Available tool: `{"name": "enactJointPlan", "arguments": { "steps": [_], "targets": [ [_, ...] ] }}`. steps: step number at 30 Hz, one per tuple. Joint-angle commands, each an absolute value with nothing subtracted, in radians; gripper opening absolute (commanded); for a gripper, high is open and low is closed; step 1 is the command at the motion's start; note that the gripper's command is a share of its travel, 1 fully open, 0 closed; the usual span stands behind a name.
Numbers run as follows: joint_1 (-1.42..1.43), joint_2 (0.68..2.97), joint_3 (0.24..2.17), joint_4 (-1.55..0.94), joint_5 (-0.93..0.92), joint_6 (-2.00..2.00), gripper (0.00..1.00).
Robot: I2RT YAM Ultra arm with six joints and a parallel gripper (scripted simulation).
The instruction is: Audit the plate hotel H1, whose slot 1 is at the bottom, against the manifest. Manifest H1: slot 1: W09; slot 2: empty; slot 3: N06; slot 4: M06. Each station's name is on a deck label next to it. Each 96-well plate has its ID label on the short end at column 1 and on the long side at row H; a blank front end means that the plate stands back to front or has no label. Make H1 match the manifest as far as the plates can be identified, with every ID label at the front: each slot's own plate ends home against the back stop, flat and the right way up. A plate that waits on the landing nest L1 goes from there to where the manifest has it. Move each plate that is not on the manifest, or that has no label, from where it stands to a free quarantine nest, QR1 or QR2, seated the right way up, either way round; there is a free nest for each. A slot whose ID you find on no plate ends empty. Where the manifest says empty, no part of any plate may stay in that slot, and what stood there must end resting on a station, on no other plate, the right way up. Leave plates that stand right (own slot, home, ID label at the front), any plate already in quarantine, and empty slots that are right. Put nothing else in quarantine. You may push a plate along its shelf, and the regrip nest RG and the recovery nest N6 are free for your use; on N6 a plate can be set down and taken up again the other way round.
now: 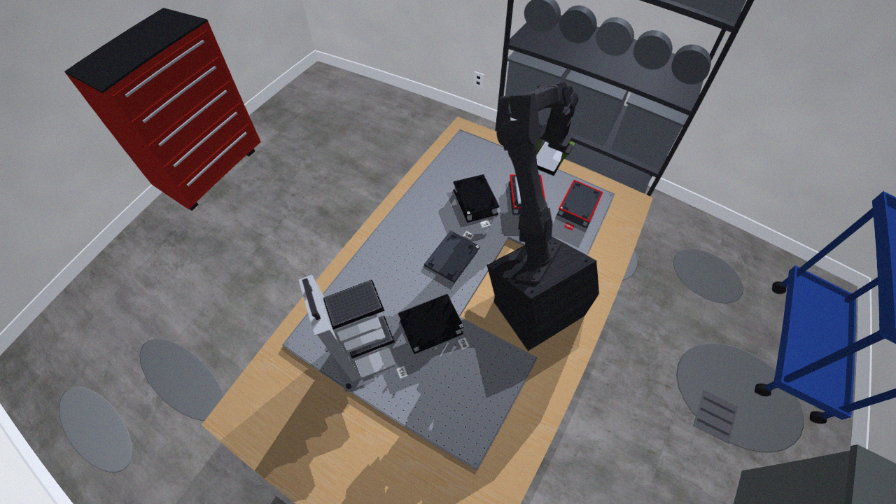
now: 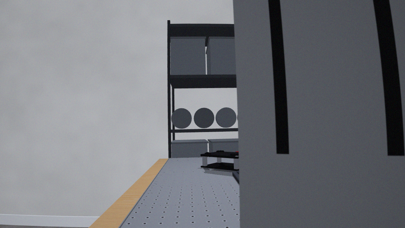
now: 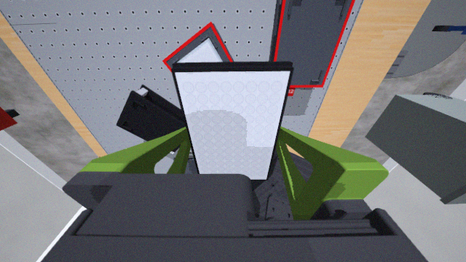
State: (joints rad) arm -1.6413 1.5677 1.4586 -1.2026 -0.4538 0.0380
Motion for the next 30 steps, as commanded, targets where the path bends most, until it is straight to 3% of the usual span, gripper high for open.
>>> {"name": "enactJointPlan", "arguments": {
  "steps": [1, 30],
  "targets": [
    [-1.687, 1.6, 1.497, -1.217, -0.473, -0.009, 0.85],
    [-1.893, 1.796, 1.619, -1.249, -0.513, -0.236, 0.85]
  ]
}}
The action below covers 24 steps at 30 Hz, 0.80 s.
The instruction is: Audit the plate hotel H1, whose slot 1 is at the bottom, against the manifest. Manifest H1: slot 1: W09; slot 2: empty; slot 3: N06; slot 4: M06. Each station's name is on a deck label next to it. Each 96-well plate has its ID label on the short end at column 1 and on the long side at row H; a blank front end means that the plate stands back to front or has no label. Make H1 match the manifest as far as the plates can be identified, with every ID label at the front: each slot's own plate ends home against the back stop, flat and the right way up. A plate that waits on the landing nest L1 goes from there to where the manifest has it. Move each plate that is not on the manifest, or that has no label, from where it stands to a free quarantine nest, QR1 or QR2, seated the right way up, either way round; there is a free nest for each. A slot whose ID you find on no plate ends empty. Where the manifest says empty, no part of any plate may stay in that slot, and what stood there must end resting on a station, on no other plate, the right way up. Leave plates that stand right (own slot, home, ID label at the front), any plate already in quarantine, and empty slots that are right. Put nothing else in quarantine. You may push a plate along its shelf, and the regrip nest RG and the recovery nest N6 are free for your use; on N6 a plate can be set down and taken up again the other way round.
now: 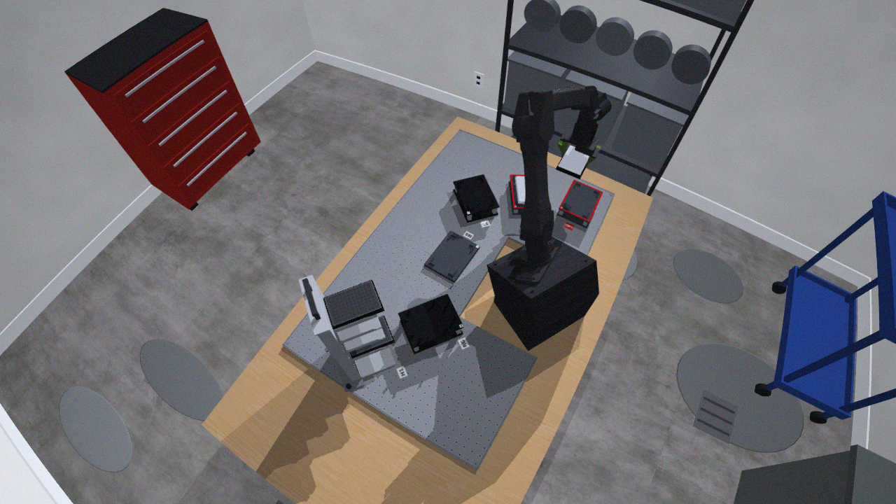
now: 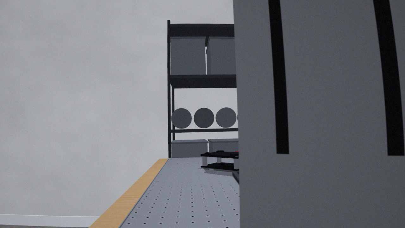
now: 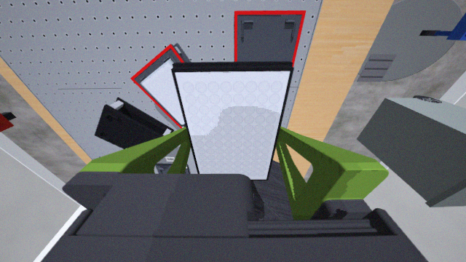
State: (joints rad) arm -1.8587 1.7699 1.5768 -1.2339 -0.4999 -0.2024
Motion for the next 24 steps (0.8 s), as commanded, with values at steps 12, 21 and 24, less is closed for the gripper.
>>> {"name": "enactJointPlan", "arguments": {
  "steps": [12, 21, 24],
  "targets": [
    [-1.966, 1.899, 1.706, -1.273, -0.522, -0.318, 0.85],
    [-2.009, 1.973, 1.779, -1.295, -0.526, -0.368, 0.85],
    [-1.996, 1.979, 1.744, -1.254, -0.526, -0.362, 0.85]
  ]
}}
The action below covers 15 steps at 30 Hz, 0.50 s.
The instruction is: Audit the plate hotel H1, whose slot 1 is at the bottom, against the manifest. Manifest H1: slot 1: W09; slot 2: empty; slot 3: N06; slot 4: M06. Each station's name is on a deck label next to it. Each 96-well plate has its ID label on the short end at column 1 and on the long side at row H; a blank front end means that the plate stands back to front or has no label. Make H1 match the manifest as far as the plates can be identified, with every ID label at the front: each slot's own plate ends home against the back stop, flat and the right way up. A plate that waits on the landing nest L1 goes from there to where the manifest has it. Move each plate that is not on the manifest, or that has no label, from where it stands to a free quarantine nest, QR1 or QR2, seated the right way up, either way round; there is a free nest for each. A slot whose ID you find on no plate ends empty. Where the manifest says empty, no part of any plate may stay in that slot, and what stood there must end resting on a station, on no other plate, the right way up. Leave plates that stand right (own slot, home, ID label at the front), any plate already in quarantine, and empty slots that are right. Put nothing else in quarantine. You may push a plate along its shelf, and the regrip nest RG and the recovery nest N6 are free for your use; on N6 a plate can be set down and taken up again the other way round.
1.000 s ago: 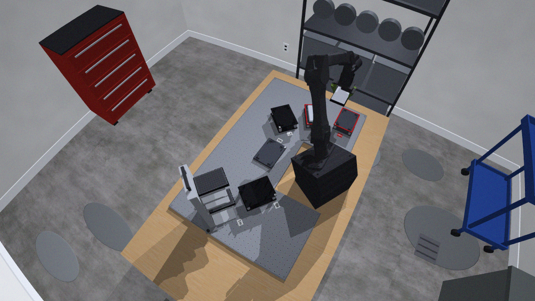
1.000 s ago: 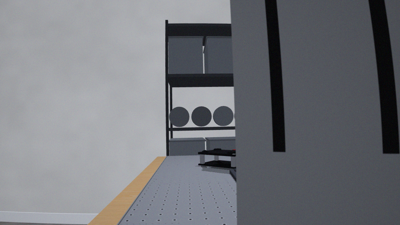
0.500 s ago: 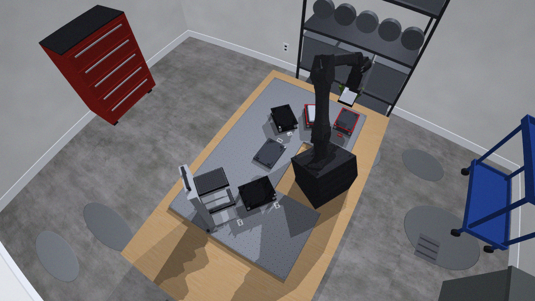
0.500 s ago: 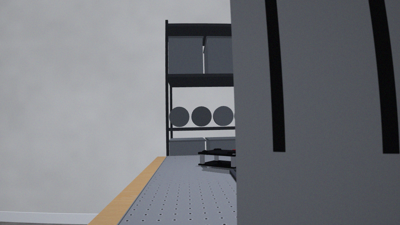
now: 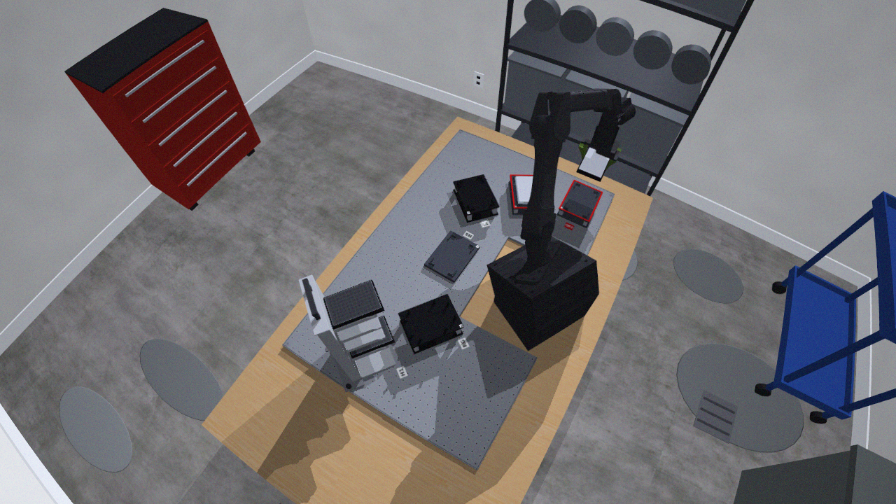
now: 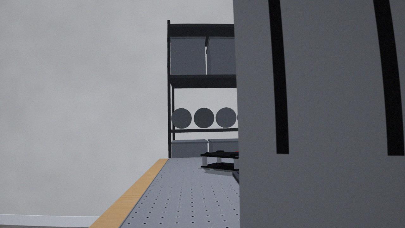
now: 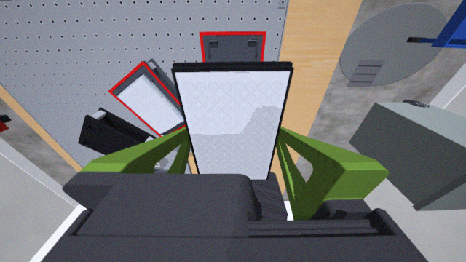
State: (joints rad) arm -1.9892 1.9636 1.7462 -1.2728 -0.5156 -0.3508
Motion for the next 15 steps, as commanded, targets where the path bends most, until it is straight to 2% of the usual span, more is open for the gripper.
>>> {"name": "enactJointPlan", "arguments": {
  "steps": [1, 15],
  "targets": [
    [-1.979, 1.98, 1.72, -1.245, -0.525, -0.356, 0.85],
    [-1.94, 1.998, 1.637, -1.122, -0.513, -0.303, 0.85]
  ]
}}
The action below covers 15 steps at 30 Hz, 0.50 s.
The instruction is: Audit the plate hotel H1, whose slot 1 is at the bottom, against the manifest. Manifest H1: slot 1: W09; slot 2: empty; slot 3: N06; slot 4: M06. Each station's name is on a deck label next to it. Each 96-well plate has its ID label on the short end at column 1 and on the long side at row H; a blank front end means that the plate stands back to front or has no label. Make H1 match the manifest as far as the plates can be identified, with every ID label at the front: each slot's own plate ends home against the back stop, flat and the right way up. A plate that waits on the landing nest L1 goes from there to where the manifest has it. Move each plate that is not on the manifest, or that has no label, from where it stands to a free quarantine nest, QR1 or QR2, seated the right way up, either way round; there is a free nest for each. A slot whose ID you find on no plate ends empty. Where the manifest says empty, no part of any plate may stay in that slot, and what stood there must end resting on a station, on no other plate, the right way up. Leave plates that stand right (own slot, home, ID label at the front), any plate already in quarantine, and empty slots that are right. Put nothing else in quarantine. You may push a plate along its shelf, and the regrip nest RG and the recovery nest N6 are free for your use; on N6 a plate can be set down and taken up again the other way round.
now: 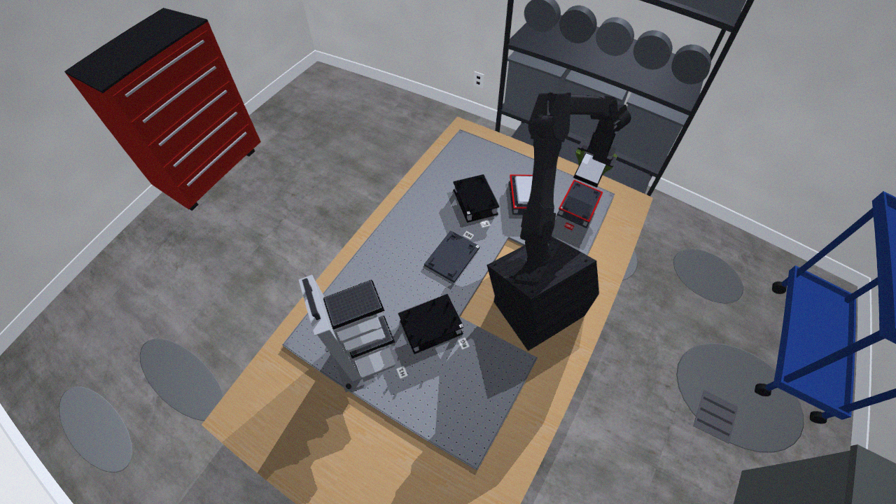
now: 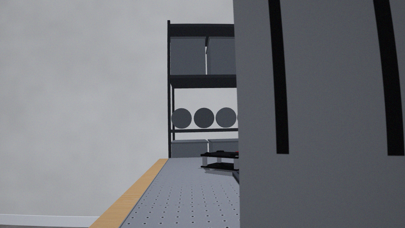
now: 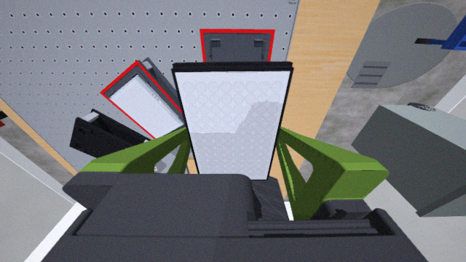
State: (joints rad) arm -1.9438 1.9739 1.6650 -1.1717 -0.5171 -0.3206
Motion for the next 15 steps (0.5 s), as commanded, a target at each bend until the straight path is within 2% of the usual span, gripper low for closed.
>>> {"name": "enactJointPlan", "arguments": {
  "steps": [1, 15],
  "targets": [
    [-1.94, 2.0, 1.631, -1.112, -0.512, -0.299, 0.85],
    [-1.897, 2.033, 1.568, -0.994, -0.506, -0.254, 0.85]
  ]
}}
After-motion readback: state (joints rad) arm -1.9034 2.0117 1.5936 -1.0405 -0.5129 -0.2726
